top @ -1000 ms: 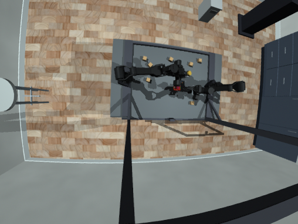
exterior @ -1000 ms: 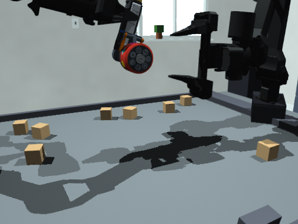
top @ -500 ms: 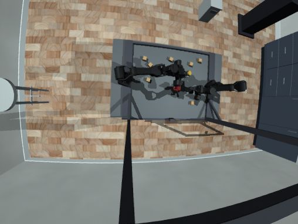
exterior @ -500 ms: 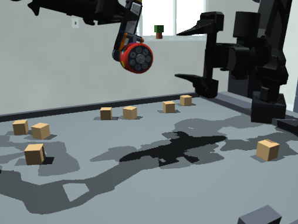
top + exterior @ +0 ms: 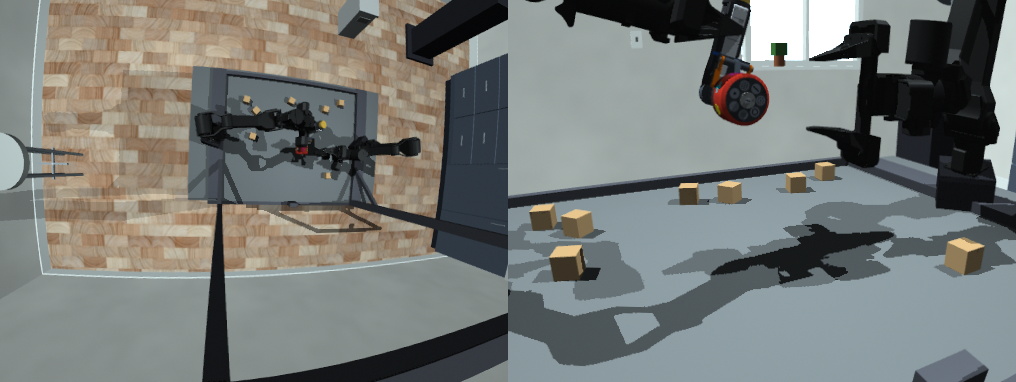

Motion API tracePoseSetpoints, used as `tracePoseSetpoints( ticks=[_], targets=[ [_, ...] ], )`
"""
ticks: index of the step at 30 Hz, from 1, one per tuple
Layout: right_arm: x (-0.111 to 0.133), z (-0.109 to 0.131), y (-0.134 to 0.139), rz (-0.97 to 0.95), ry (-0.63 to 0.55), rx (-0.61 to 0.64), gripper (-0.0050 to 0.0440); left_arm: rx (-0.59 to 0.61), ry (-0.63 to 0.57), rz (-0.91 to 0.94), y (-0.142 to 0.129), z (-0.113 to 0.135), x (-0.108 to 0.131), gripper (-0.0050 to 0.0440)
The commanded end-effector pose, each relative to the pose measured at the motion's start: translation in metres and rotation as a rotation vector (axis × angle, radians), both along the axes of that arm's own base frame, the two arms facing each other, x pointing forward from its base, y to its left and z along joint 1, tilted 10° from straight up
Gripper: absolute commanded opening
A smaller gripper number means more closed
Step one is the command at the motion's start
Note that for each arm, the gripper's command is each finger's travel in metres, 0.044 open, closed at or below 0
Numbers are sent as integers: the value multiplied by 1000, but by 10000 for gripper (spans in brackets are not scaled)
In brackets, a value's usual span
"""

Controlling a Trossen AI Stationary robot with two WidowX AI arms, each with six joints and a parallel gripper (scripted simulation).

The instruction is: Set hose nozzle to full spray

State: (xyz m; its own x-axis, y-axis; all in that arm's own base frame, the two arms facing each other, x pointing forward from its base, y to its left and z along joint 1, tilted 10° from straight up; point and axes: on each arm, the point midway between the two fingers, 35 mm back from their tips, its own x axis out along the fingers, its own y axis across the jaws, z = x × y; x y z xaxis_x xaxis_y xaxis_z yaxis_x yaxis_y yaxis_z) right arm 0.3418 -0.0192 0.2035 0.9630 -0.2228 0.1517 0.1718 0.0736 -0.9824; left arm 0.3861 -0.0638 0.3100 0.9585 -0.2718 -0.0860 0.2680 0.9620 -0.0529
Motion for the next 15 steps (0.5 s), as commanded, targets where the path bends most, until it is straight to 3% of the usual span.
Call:
tracePoseSetpoints(
  ticks=[1,15],
  targets=[
    [0,5,-1,-5,-13,0,408,-7,-45,2,1,17,-2,173],
    [1,2,-1,-6,-5,-1,408,-7,-45,2,1,17,-2,173]
  ],
)
